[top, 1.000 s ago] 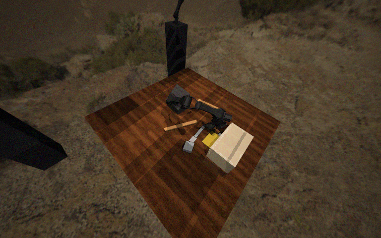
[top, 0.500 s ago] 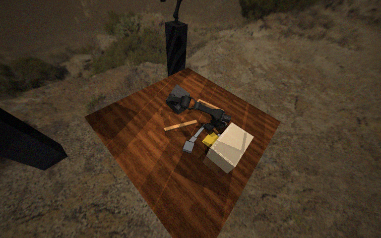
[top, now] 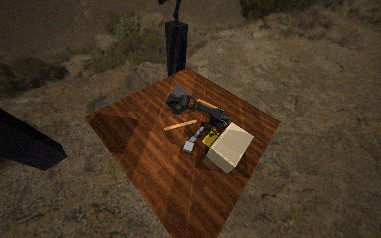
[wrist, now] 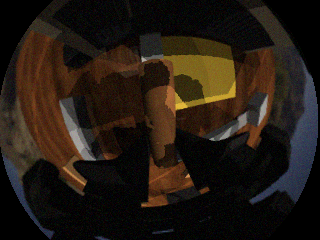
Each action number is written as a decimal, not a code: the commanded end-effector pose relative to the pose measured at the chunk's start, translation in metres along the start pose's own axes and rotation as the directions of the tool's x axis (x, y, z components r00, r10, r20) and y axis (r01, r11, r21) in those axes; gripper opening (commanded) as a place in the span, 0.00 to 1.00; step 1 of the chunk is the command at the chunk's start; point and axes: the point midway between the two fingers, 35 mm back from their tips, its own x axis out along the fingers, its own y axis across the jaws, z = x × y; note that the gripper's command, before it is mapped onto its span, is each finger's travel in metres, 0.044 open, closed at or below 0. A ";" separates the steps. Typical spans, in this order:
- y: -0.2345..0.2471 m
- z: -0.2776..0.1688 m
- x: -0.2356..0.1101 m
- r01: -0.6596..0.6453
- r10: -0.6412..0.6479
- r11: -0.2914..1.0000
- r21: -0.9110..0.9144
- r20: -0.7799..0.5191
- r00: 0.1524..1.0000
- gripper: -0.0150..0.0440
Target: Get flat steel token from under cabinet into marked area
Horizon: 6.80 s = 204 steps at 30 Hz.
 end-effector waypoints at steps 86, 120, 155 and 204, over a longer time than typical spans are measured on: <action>0.004 -0.095 0.001 0.001 -0.001 1.000 -0.003 -0.006 1.000 0.25; 0.007 -0.138 0.001 0.000 -0.001 1.000 -0.005 -0.008 1.000 0.25; 0.014 -0.173 0.000 -0.003 0.003 1.000 -0.004 -0.005 1.000 0.25; 0.024 -0.184 0.003 -0.001 0.001 1.000 -0.003 -0.010 1.000 0.71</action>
